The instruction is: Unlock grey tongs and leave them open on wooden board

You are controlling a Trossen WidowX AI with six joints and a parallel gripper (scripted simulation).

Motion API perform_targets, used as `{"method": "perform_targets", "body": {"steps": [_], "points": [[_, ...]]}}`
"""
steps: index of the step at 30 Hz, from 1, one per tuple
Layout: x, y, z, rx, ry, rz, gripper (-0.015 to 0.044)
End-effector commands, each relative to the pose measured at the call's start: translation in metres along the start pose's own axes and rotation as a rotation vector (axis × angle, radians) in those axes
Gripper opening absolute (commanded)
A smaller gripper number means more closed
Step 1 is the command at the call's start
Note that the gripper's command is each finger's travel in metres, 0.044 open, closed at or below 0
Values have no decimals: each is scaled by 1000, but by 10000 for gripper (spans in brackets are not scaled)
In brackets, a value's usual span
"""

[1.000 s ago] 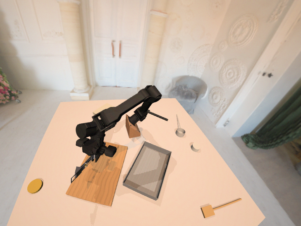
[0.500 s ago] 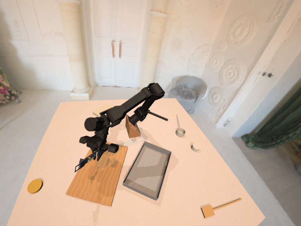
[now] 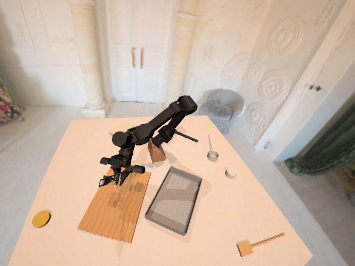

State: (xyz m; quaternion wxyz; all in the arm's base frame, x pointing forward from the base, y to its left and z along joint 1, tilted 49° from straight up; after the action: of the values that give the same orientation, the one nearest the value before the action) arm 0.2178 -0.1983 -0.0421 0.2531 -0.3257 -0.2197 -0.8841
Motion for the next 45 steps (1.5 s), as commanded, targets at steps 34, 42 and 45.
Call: {"method": "perform_targets", "body": {"steps": [34,42,45], "points": [[9,-7,5,9,24,-57,-150],[8,-5,4,8,19,-47,-150],[4,0,2,6,8,-20,-150]]}}
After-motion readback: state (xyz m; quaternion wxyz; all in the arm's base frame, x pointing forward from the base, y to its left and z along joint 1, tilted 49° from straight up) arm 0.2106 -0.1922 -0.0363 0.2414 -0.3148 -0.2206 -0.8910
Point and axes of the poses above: the point midway between the two fingers, 35 mm back from their tips, its own x axis back along the fingers, its own z axis across the jaws, y = z × x, the point moved 10 cm from there along x, back along the fingers, and after that the axes turned 8 degrees about -x, right-handed, at the moved point
